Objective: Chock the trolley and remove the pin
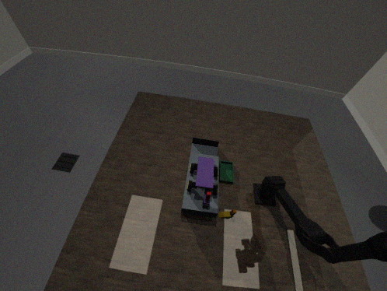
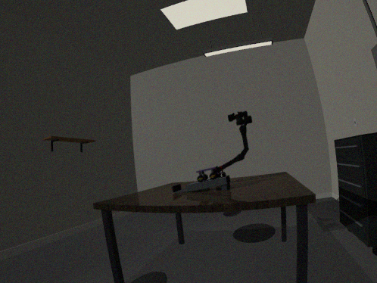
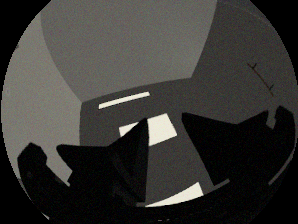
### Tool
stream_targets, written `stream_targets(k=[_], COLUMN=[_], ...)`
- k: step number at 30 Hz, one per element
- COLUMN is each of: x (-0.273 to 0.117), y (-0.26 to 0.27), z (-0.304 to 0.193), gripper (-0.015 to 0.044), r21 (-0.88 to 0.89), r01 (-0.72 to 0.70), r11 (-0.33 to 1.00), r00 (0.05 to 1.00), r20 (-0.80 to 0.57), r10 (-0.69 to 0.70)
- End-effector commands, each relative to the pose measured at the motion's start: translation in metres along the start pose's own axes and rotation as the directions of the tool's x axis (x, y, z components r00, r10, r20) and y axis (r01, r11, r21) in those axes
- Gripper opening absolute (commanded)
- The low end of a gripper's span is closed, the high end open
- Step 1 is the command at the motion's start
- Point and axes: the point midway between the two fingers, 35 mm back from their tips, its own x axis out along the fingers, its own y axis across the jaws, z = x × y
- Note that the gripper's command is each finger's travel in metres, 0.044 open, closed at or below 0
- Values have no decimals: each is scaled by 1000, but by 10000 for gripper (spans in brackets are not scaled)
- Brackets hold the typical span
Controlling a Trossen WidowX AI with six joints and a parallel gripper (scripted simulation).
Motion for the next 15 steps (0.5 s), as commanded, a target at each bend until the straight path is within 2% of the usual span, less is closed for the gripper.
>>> stream_targets(k=[1,8,15], x=[26,34,4], y=[-66,-179,-278], z=[-12,-34,-57], gripper=[190,190,190], r21=[-64,-155,-265], r01=[169,433,638], r11=[984,888,723], r00=[983,872,658], r20=[-60,-179,-299], r10=[-173,-456,-691])
